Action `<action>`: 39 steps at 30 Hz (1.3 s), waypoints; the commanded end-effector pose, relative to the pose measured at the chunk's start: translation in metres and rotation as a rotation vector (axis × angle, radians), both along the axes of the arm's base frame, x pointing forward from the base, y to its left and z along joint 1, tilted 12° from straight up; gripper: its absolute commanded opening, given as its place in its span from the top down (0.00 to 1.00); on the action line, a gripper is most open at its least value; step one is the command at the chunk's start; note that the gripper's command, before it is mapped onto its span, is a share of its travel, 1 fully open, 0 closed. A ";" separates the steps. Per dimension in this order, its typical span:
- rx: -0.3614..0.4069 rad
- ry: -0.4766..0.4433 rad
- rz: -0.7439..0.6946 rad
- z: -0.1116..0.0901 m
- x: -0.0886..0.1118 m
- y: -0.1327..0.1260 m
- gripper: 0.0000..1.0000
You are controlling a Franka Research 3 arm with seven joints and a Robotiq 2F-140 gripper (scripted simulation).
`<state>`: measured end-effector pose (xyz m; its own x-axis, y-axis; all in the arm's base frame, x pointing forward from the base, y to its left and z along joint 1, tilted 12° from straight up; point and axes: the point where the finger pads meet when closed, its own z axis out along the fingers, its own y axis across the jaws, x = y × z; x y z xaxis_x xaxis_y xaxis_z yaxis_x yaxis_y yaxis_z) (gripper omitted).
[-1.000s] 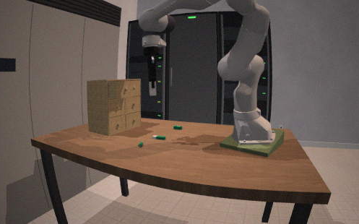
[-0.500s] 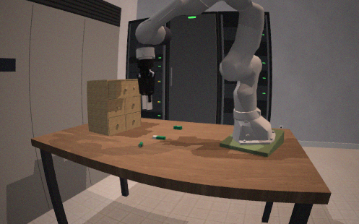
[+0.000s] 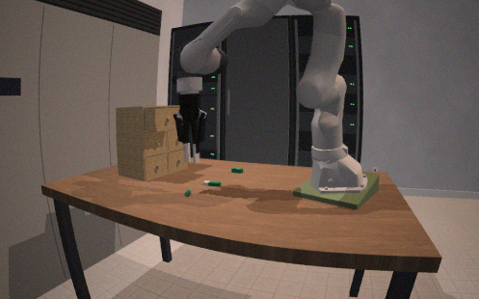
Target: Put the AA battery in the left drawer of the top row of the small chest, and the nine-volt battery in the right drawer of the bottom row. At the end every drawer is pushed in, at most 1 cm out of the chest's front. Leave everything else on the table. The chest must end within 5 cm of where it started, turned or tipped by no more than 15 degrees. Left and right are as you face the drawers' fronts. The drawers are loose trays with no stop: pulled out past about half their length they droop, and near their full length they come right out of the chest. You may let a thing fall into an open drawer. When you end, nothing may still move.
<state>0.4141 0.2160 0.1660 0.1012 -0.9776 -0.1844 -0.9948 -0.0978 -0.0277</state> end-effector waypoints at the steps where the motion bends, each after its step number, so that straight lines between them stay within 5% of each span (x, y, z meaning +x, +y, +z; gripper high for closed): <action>1: -0.003 -0.072 0.191 -0.003 0.009 0.005 0.80; 5: 0.000 -0.107 0.348 -0.019 0.003 0.024 0.80; 13: 0.003 -0.125 0.431 -0.027 -0.001 0.034 0.80; 39: 0.002 -0.125 0.432 -0.028 -0.001 0.035 0.83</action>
<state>0.4137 0.2514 0.1399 0.5112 -0.8463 -0.1501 -0.8580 -0.4924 -0.1460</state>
